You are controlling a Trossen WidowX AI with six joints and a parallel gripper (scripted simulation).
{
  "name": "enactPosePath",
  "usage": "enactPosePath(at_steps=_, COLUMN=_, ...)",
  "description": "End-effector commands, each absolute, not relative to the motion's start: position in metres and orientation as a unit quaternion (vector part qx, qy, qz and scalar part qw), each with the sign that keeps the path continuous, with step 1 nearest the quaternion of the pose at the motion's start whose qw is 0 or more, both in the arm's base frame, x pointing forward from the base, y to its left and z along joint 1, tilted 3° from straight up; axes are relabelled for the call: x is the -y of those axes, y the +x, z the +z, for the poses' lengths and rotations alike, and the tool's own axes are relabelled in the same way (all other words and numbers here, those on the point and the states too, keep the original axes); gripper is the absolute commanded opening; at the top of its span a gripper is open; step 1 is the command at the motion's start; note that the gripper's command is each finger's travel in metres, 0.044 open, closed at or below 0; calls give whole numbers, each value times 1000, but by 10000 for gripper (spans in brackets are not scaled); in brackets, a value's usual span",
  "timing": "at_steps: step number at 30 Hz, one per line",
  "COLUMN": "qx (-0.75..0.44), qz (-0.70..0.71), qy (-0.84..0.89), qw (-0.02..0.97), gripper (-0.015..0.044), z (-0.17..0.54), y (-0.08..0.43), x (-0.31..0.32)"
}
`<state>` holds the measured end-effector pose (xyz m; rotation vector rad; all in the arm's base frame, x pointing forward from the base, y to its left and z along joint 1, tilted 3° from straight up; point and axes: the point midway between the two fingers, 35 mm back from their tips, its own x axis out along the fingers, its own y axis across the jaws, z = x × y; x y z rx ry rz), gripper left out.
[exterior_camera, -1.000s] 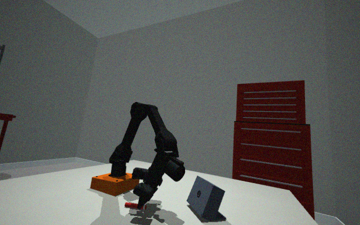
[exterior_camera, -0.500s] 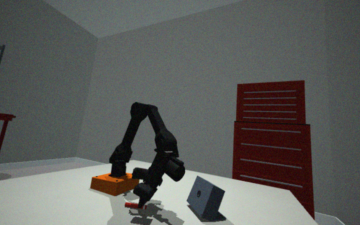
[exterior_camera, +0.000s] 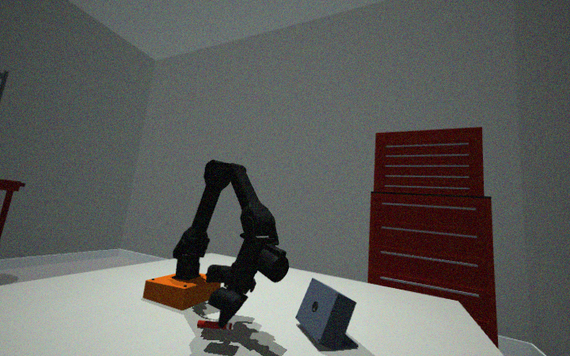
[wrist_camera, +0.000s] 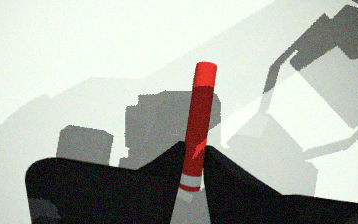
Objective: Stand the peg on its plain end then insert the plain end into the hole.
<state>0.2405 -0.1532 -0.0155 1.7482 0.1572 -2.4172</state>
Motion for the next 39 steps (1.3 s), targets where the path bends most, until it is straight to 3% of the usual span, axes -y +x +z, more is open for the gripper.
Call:
enactPosePath(at_steps=1, qx=-54, qz=-795, qy=599, qw=77, gripper=49, z=-12, y=240, x=153)
enactPosePath(at_steps=39, qx=-66, qz=-687, qy=721, qw=67, gripper=49, z=7, y=223, x=157)
